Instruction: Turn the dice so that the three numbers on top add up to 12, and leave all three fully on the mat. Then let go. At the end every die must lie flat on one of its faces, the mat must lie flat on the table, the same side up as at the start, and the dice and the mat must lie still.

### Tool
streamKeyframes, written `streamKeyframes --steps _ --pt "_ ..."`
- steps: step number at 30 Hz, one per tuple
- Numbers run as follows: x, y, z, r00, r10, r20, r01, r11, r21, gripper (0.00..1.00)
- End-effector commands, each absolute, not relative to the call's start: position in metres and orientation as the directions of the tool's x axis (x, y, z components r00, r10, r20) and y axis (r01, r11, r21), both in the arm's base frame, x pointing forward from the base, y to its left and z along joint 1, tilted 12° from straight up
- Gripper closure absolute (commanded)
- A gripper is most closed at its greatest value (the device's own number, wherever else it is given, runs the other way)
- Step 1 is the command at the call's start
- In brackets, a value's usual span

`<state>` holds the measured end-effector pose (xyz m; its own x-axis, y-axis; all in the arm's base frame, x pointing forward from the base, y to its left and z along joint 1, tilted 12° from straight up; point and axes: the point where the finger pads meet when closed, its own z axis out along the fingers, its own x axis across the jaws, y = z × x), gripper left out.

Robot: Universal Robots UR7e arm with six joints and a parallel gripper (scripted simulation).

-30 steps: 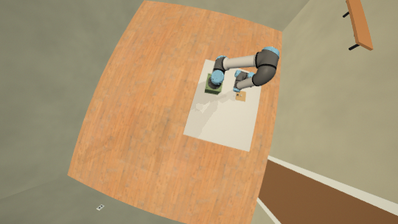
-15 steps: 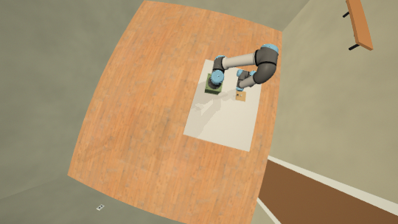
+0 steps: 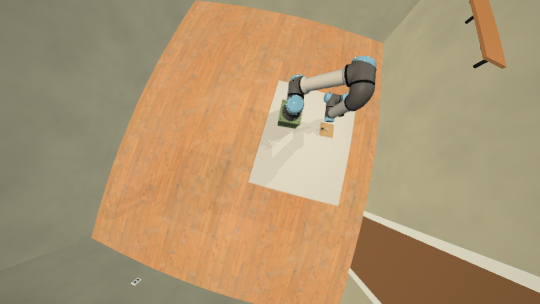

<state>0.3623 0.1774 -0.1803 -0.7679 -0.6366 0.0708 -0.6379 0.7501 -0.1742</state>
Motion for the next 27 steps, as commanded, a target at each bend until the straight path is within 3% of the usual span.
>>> streamKeyframes --steps 1,27 --pt "0.364 0.187 -0.181 -0.859 -0.509 0.052 -0.509 0.840 -0.191 0.60" --pt "0.363 0.219 -0.183 -0.991 -0.134 -0.029 -0.126 0.972 -0.198 0.60"
